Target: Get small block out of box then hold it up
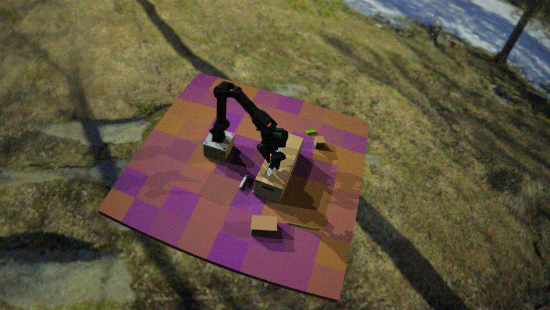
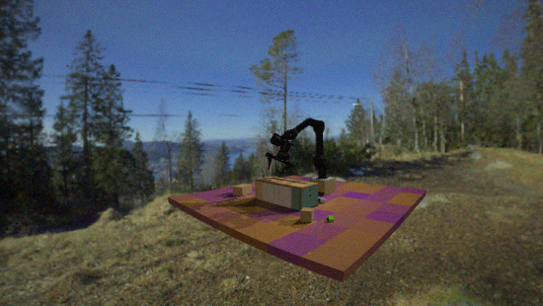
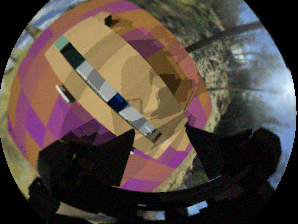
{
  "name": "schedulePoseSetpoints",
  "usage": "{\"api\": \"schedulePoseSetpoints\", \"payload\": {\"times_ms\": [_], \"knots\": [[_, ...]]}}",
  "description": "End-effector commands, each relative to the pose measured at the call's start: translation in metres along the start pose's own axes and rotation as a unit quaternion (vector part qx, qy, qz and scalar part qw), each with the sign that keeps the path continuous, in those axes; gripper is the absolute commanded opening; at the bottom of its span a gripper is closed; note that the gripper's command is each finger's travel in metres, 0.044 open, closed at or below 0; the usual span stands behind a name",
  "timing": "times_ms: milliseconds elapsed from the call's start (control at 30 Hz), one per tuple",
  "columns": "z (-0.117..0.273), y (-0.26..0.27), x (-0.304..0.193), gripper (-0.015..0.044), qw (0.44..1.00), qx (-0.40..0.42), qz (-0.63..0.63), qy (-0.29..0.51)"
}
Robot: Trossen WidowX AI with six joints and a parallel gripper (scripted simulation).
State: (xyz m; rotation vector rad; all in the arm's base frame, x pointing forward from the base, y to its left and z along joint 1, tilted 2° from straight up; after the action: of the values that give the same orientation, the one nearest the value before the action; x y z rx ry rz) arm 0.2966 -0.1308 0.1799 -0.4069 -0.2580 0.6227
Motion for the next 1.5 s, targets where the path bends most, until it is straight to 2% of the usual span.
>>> {"api": "schedulePoseSetpoints", "payload": {"times_ms": [0,200,267,633,1467], "knots": [[0.008,0.036,0.037,0.04,0.989,0.059,0.125,0.053],[0.028,0.1,0.077,0.04,0.922,0.141,0.337,0.131],[0.031,0.107,0.081,0.04,0.91,0.148,0.36,0.14],[0.028,0.108,0.08,0.04,0.91,0.148,0.36,0.14],[-0.01,0.12,0.075,0.04,0.91,0.148,0.36,0.14]]}}
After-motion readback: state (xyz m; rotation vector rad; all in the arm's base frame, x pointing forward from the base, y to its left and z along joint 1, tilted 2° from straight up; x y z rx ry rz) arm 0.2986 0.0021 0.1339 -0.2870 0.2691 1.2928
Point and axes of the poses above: the point midway between the two fingers, 35 mm back from their tips, its own z axis back along the fingers, its own y axis across the jaws, x = y × z, the point moved 8 cm from there along z, back along the fingers, and after that the axes turned 5 degrees about -z, right-handed, at the moved point
